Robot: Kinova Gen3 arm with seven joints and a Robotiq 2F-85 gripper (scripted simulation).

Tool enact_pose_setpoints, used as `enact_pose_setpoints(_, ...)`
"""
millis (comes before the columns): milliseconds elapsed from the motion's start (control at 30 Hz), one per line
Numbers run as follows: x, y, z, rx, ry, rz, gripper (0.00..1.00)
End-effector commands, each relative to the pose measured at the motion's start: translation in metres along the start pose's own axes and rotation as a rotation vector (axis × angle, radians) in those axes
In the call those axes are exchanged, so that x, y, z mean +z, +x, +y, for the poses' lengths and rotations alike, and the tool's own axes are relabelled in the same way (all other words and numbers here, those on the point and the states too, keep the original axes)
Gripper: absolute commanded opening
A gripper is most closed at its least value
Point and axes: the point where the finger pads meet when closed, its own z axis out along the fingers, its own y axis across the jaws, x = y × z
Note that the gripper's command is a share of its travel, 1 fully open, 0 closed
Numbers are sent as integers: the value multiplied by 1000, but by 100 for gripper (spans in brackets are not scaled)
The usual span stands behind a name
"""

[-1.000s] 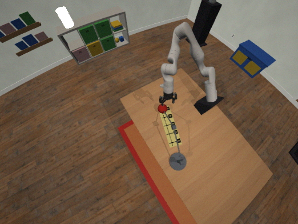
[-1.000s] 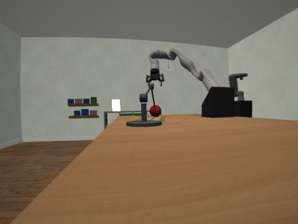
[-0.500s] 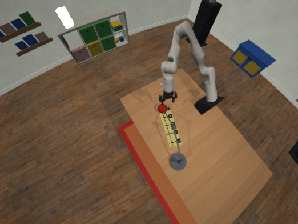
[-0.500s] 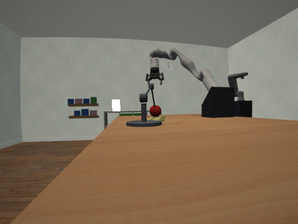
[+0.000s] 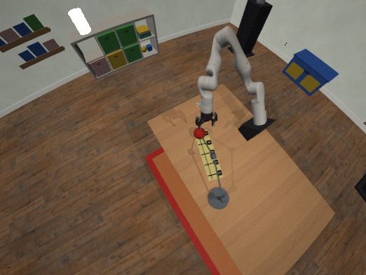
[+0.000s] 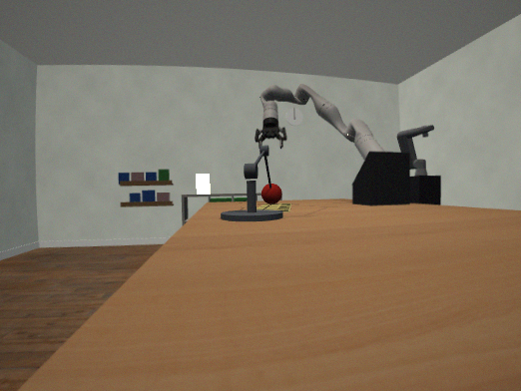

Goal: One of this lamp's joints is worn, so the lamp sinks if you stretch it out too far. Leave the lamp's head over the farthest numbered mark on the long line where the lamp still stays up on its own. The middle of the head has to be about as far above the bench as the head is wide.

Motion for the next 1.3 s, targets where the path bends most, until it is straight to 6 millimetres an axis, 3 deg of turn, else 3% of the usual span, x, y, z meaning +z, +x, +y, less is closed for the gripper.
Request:
enact_pose_setpoints(0, -1, -1, 0, -1, 2, -1, 100)
enact_pose_setpoints(767, -1, -1, 0, -1, 2, -1, 100)
enact_pose_setpoints(1267, -47, -18, 1, -1, 2, -1, 100)
